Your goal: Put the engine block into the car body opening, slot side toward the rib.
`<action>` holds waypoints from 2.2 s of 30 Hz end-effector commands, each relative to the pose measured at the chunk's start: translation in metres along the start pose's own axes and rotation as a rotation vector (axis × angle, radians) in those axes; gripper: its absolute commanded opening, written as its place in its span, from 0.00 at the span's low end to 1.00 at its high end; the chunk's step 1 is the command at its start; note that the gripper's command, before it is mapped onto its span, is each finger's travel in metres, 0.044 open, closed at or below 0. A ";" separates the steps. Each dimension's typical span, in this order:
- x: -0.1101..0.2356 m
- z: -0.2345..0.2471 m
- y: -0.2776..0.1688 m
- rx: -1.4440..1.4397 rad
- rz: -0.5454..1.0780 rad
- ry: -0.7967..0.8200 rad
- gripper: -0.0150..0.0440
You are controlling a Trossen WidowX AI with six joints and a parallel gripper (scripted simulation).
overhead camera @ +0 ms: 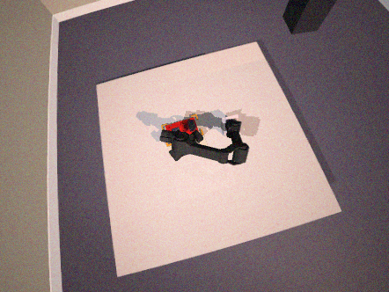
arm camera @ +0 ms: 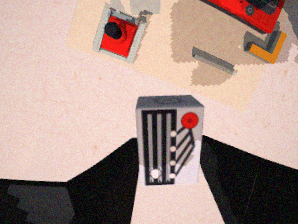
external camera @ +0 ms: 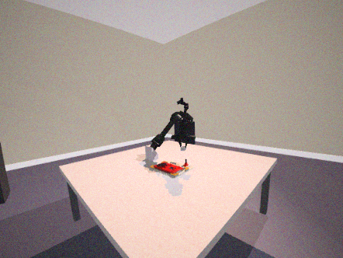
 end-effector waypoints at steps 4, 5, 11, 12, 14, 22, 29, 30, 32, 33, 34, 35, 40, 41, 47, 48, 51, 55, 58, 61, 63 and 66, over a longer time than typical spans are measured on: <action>-0.002 0.006 0.018 0.126 -0.009 0.006 0.25; -0.003 0.007 0.021 0.145 -0.009 0.006 0.25; -0.007 0.011 0.039 0.259 -0.010 0.006 0.25; -0.008 0.011 0.042 0.278 -0.011 0.006 0.25; -0.010 0.012 0.048 0.315 -0.011 0.006 0.25; -0.016 0.015 0.072 0.462 -0.012 0.006 0.25; -0.023 0.016 0.093 0.592 -0.013 0.006 0.25; -0.024 0.016 0.096 0.610 -0.013 0.006 0.25; -0.026 0.016 0.102 0.647 -0.013 0.006 0.25; -0.027 0.016 0.105 0.665 -0.013 0.006 0.25; -0.028 0.016 0.108 0.684 -0.013 0.006 0.25; -0.029 0.015 0.111 0.702 -0.013 0.006 0.25; -0.034 0.014 0.126 0.795 -0.014 0.007 0.25; -0.036 0.014 0.129 0.813 -0.014 0.007 0.25; -0.043 0.012 0.147 0.924 -0.014 0.007 0.25; -0.044 0.011 0.150 0.943 -0.014 0.007 0.25; -0.048 0.010 0.158 0.995 -0.014 0.007 0.25; -0.052 0.007 0.169 1.063 -0.014 0.008 0.25; -0.056 0.005 0.177 1.114 -0.015 0.008 0.25; -0.060 0.002 0.185 1.162 -0.015 0.009 0.25; -0.060 0.002 0.186 1.174 -0.015 0.009 0.25; -0.060 0.002 0.186 1.193 -0.015 0.009 0.39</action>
Point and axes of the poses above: the point midway between the two fingers, 35 mm back from their tips, its own x axis back along the fingers, its own z axis across the jaws, y = z × x, the point moved 6 cm from there along x, back along the fingers, and after that the axes turned 10 degrees about -x, right-handed, at the moved point
